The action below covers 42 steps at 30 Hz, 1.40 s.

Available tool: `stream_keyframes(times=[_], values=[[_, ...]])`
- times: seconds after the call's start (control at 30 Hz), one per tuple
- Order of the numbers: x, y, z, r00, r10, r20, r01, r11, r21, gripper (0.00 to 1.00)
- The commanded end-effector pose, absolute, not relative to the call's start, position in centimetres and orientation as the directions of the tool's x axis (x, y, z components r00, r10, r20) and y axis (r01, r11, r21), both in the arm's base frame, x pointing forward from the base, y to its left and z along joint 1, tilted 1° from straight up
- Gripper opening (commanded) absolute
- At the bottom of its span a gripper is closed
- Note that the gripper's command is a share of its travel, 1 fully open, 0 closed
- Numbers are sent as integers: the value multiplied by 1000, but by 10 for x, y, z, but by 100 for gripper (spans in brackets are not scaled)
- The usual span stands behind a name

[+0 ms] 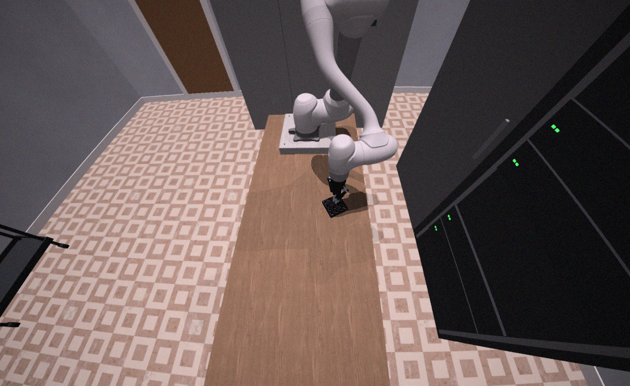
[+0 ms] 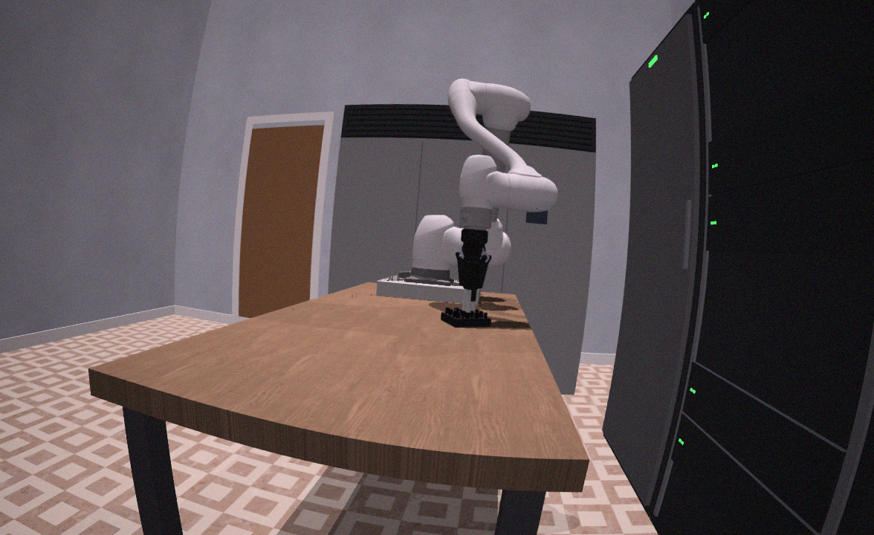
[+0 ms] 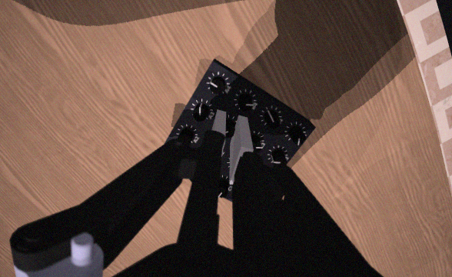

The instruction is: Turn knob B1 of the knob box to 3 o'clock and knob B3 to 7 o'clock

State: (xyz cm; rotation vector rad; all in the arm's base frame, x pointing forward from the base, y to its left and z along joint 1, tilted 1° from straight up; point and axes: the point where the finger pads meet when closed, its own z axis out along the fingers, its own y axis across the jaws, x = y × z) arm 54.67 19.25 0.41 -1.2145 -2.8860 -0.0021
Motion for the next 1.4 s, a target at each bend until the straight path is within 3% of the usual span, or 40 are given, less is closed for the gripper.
stream_keyframes(times=[0.0, 0.57, 1.37], values=[[547, 192, 4, -746, 666, 12, 666, 746, -1, 5], [547, 192, 4, -940, 340, 12, 340, 940, 4, 5], [547, 192, 4, -987, -159, 8, -159, 987, 9, 5]])
